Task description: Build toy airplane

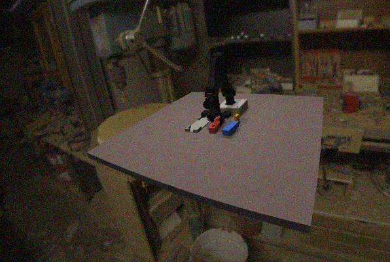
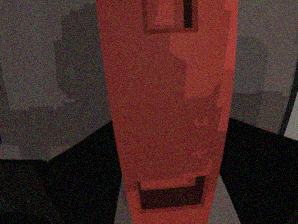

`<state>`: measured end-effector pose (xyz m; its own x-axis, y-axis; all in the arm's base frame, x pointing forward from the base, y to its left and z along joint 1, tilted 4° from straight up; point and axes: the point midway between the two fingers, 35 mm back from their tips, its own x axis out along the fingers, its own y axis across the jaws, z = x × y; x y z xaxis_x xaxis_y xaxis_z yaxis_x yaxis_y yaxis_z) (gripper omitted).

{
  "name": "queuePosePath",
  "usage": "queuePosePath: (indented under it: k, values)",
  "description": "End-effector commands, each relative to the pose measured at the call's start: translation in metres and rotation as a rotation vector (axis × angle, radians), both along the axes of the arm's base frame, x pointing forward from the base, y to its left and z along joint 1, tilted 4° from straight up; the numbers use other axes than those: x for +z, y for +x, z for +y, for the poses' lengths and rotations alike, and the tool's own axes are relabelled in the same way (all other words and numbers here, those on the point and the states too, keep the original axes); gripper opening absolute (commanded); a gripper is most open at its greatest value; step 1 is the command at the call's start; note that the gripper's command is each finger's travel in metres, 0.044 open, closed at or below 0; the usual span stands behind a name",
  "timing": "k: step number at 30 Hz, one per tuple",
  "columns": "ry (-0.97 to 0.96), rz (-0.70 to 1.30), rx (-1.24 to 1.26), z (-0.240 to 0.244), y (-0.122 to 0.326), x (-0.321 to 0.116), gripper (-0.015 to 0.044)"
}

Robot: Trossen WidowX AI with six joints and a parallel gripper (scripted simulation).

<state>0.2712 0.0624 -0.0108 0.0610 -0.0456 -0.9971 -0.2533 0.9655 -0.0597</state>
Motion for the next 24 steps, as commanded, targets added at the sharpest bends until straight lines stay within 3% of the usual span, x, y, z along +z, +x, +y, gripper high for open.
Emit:
queuePosePath:
  k: [1,24]
  values:
    - [0.004,-0.002,0.003,0.002,0.002,0.008,0.0]
    - [0.004,-0.003,0.003,0.006,0.004,0.077,0.0]
